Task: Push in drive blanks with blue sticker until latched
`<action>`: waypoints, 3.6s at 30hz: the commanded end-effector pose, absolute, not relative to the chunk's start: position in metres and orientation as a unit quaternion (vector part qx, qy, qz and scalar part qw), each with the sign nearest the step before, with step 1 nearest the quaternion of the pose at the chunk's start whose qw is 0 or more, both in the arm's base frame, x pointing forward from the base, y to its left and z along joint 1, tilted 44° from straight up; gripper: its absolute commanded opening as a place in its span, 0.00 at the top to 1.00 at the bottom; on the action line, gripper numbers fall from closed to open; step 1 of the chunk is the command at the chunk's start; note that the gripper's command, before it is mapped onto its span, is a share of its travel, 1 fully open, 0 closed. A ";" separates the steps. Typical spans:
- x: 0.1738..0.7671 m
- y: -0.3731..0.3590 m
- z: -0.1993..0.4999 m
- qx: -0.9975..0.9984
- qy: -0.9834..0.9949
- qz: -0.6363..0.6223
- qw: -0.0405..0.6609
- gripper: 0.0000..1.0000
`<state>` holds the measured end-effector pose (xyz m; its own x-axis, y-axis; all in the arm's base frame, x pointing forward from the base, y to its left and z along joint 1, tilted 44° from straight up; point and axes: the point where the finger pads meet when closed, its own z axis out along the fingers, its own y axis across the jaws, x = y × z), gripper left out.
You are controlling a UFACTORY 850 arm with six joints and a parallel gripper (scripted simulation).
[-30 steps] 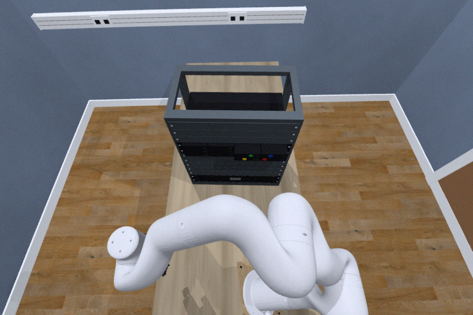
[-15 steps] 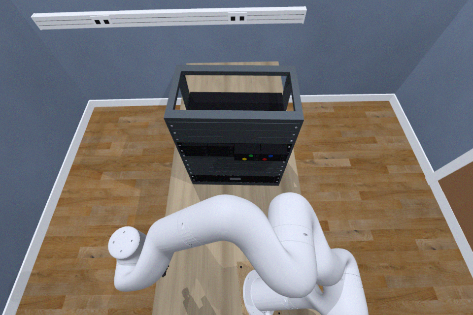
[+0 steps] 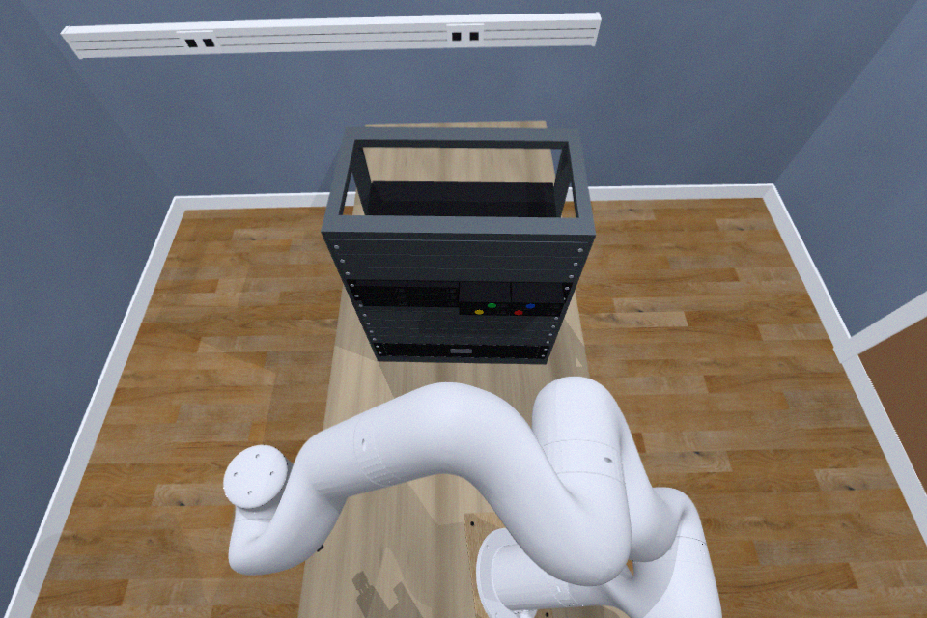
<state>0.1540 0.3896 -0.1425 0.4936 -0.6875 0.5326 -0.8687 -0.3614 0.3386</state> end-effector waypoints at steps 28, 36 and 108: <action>0.117 0.433 -0.156 0.834 -0.547 0.010 0.074 0.00; 0.133 0.437 -0.146 0.828 -0.560 0.020 -0.008 0.00; 0.298 0.234 0.135 0.672 -0.398 0.549 -0.297 0.00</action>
<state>0.2957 0.2486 0.1112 0.1203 -0.8797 0.4601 -0.2672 -0.4750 -0.8384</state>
